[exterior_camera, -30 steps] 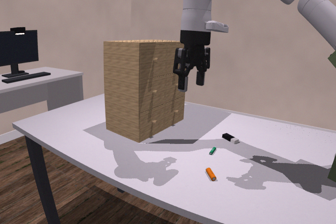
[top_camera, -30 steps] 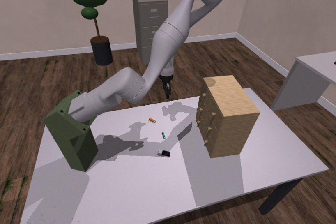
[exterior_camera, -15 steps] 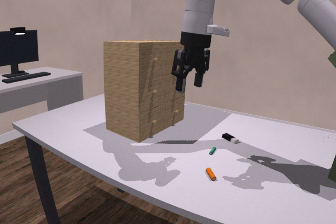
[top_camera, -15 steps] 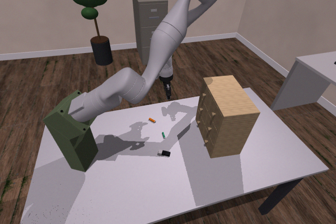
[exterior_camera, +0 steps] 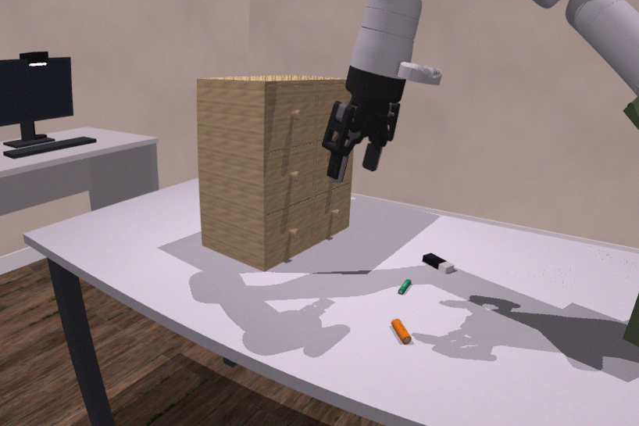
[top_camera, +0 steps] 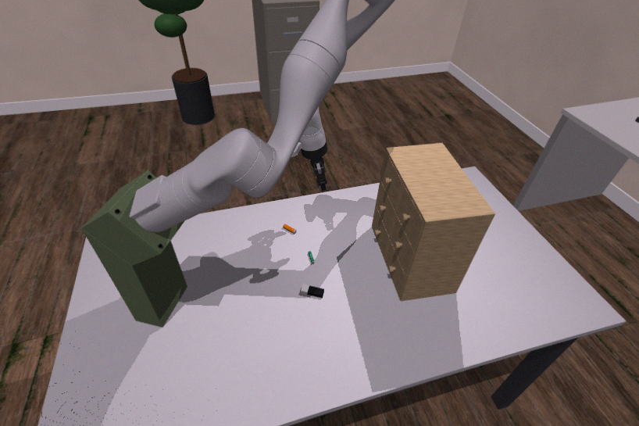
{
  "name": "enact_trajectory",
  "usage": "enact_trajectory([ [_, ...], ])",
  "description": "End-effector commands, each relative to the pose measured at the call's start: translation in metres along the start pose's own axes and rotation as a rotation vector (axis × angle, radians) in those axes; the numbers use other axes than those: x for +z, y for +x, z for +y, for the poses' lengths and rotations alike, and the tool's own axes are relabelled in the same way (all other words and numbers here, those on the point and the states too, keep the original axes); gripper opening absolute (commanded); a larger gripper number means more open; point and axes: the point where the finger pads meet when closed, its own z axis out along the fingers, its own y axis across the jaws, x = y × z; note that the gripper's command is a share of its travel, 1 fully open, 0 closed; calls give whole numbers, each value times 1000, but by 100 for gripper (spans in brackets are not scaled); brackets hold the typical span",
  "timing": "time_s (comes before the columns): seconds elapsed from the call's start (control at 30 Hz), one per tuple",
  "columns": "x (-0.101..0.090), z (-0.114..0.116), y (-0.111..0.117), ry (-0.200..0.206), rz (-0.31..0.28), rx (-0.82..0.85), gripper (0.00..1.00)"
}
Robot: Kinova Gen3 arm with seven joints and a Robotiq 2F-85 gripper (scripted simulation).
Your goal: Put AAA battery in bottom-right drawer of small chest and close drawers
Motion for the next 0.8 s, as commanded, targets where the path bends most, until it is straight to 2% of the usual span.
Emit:
enact_trajectory([
  [0.0, 3, -1, 4, 7, -26, -20, 100],
  [0.27, 14, -1, -1, 5, -141, -20, 100],
  [0.33, 14, -1, -1, 5, -141, -20, 100],
  [0.77, 37, -1, -13, 3, -387, -21, 100],
])
